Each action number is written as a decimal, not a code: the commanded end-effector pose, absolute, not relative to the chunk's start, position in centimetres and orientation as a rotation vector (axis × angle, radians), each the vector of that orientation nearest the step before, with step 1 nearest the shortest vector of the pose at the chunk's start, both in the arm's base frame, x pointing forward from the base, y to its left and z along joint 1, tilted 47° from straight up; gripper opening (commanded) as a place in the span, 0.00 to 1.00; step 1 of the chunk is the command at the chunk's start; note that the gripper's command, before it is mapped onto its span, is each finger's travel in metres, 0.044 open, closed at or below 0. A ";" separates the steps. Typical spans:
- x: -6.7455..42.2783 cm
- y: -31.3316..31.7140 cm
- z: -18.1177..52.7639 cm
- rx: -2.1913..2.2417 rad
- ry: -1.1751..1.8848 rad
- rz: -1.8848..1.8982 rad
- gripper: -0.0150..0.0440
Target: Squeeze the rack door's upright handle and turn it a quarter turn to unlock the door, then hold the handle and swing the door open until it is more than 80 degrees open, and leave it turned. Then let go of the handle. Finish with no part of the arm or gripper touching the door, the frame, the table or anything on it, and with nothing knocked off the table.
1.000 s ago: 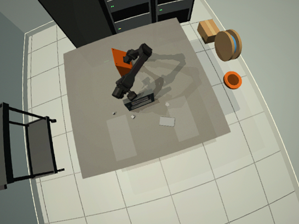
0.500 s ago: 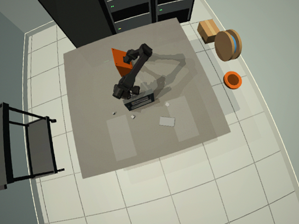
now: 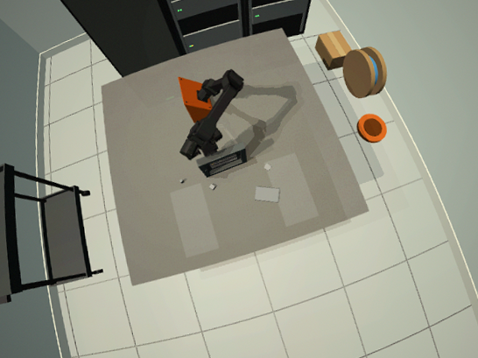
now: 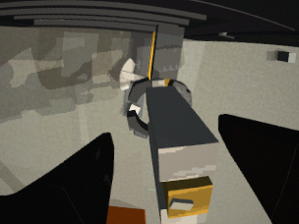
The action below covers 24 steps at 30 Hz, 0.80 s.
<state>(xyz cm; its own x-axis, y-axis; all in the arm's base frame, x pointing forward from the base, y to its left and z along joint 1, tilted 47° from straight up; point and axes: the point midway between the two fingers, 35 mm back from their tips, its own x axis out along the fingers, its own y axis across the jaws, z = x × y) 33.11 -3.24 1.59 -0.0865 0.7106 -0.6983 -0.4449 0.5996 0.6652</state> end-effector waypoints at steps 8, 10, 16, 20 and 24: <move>33.2 -3.2 1.6 -0.147 1.037 1.291 0.76; 33.2 -3.2 1.6 -0.222 0.973 1.343 0.76; 33.2 -3.2 1.6 -0.447 0.770 1.485 0.76; 33.2 -3.2 1.6 -0.596 0.625 1.568 0.76; 33.2 -3.2 1.6 -0.743 0.473 1.641 0.76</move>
<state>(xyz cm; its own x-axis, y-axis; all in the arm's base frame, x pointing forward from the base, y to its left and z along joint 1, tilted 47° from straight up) 33.07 -3.48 1.58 -0.0822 0.7107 -0.6987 -0.9936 -0.1127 0.0023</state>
